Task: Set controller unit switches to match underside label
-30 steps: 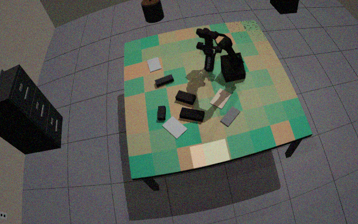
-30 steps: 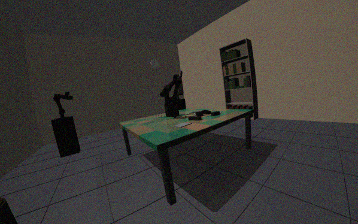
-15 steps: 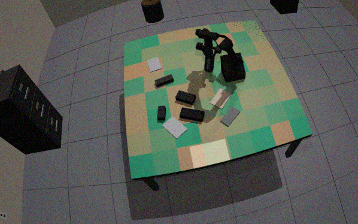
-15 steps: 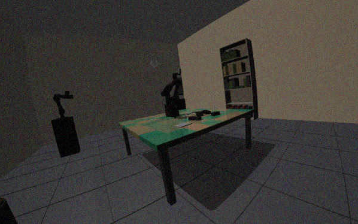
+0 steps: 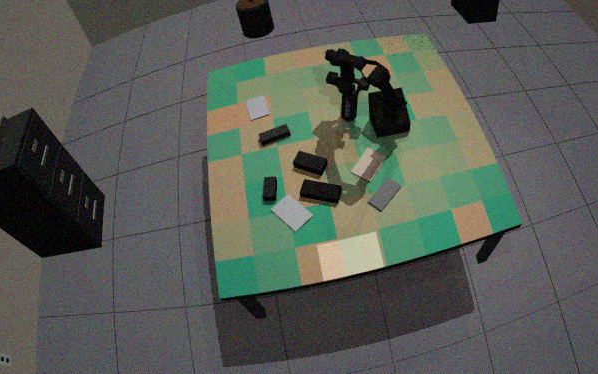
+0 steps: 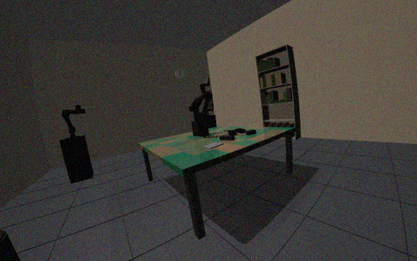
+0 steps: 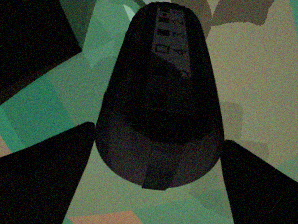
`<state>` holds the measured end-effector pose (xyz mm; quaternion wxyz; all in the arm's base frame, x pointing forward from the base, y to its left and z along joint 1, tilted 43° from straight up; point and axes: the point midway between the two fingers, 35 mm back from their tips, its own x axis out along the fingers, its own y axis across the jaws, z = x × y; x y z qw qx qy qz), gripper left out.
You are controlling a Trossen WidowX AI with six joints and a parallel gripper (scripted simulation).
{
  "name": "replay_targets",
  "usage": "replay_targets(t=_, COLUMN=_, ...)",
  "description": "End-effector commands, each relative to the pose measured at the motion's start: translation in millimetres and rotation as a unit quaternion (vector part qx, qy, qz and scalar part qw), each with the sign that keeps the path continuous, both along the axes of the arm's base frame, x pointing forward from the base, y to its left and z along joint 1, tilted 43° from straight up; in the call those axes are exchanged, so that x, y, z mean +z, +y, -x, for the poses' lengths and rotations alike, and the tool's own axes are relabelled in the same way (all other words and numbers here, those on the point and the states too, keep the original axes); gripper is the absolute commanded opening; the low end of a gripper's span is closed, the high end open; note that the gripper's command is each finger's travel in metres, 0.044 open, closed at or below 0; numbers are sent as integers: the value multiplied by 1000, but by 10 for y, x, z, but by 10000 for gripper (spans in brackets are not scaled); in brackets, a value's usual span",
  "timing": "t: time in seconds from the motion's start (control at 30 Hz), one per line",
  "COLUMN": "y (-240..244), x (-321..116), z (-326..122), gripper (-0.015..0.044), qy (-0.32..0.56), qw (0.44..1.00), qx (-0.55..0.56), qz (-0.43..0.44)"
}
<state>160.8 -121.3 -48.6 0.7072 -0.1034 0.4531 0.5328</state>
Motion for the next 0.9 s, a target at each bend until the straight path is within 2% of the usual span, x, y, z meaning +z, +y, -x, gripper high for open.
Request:
replay_targets(t=0.0, y=46, x=43, z=-38, gripper=337, qy=-3, qw=1000, qx=-6, qz=-6)
replay_targets(t=0.87, y=163, x=197, z=-157, gripper=338, qy=-3, qw=1000, qx=-6, qz=-7)
